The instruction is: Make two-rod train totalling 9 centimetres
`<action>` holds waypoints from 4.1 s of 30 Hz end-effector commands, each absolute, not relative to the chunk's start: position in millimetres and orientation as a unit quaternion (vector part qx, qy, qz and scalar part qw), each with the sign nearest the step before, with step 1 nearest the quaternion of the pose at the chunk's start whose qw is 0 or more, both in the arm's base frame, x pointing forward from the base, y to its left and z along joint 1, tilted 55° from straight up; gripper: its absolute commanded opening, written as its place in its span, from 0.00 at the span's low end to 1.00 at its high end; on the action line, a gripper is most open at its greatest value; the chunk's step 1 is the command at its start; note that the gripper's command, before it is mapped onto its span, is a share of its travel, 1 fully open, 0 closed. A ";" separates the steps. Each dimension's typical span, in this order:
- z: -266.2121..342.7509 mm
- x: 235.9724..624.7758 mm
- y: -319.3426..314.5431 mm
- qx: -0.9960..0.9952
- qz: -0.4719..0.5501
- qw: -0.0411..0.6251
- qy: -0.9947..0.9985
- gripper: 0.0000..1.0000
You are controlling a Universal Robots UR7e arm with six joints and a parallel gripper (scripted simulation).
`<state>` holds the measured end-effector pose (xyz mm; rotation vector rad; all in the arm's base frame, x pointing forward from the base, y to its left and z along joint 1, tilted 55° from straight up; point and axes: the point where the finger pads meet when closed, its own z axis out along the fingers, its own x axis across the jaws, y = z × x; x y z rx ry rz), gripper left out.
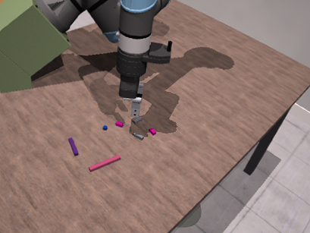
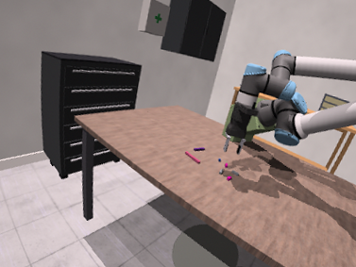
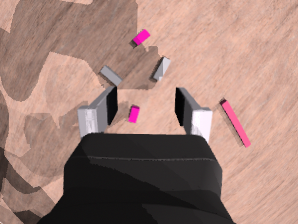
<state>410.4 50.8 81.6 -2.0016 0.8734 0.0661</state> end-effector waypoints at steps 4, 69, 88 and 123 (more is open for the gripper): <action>72.2 417.3 40.8 -0.764 0.082 0.454 0.451 1.00; -41.6 411.4 -31.2 0.143 0.452 0.088 0.876 1.00; -62.2 399.6 -35.2 0.414 0.457 -0.060 0.785 1.00; -78.7 393.5 -35.3 0.667 0.406 -0.220 0.585 1.00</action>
